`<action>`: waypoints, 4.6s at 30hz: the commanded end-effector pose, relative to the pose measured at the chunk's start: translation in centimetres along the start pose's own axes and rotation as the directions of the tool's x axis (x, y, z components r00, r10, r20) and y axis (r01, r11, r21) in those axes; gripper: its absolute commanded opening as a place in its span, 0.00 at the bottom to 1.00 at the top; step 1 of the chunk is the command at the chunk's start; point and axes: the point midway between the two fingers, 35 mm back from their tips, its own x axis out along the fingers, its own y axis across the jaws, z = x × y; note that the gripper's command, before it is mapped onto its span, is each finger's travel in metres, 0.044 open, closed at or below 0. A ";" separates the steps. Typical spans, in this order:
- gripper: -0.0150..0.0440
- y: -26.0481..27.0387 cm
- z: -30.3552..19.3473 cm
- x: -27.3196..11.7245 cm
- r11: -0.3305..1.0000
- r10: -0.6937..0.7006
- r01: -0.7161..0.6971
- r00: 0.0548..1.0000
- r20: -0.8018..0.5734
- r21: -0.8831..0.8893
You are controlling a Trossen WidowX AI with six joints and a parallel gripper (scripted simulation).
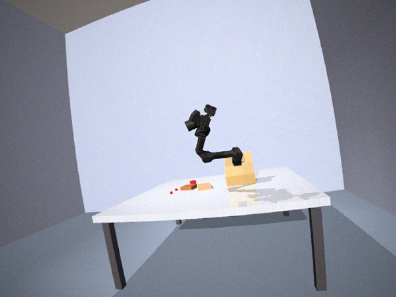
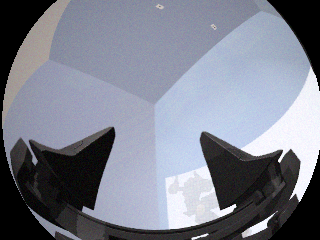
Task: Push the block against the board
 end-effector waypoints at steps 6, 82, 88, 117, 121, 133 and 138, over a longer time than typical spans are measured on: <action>0.67 1.2 -0.9 0.5 0.998 0.050 -0.050 0.999 -0.011 0.026; 0.25 29.9 -18.9 -50.3 -0.359 0.709 -0.546 -0.687 -0.159 0.757; 0.25 27.1 -18.3 -54.7 -0.410 0.601 -0.453 -0.787 -0.139 0.792; 0.25 0.4 -13.6 -71.8 -0.457 -0.280 0.106 -0.959 -0.030 0.883; 0.25 -4.2 -13.4 -72.5 -0.427 -0.406 0.152 -0.913 -0.039 0.891; 0.25 -14.7 -13.9 -72.0 -0.419 -0.637 0.238 -0.765 -0.096 0.876; 0.25 -19.7 -14.7 -70.7 -0.377 -0.744 0.233 -0.653 -0.143 0.896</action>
